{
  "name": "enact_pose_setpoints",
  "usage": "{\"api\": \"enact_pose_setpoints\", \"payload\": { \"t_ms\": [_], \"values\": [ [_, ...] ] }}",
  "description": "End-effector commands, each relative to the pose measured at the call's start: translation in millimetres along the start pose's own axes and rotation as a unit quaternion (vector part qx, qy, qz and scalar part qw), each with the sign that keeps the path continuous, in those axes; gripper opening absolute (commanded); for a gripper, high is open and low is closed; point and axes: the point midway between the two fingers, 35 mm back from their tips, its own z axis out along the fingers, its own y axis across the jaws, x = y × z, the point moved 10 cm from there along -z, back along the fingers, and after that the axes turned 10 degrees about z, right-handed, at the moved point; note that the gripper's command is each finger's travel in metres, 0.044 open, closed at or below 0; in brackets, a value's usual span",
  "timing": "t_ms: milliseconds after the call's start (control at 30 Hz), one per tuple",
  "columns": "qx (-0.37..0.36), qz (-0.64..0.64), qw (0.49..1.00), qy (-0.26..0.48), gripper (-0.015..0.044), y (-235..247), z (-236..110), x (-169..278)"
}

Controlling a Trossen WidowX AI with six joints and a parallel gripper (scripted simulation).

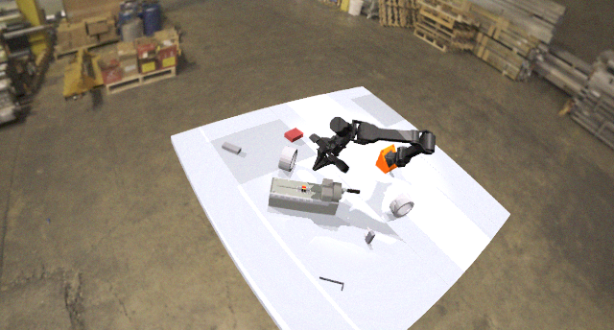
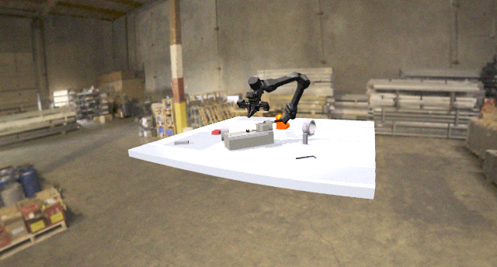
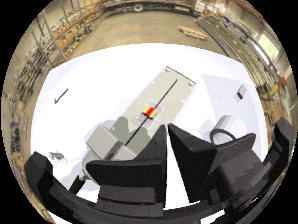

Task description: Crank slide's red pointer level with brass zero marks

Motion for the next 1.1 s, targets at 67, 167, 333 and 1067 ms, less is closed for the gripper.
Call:
{"api": "enact_pose_setpoints", "payload": {
  "t_ms": [67,167,333,1067],
  "values": [
    [0.0,0.0,1.0,0.0,0.0131,0.0,0.0,0.0],
    [0.0,0.0,1.0,0.0,0.021,0.0,0.0,0.0],
    [0.0,0.0,1.0,0.0,0.0341,0.0,0.0,0.0],
    [0.0,0.0,1.0,0.0,0.0,0.0,0.0,0.0]
  ]
}}
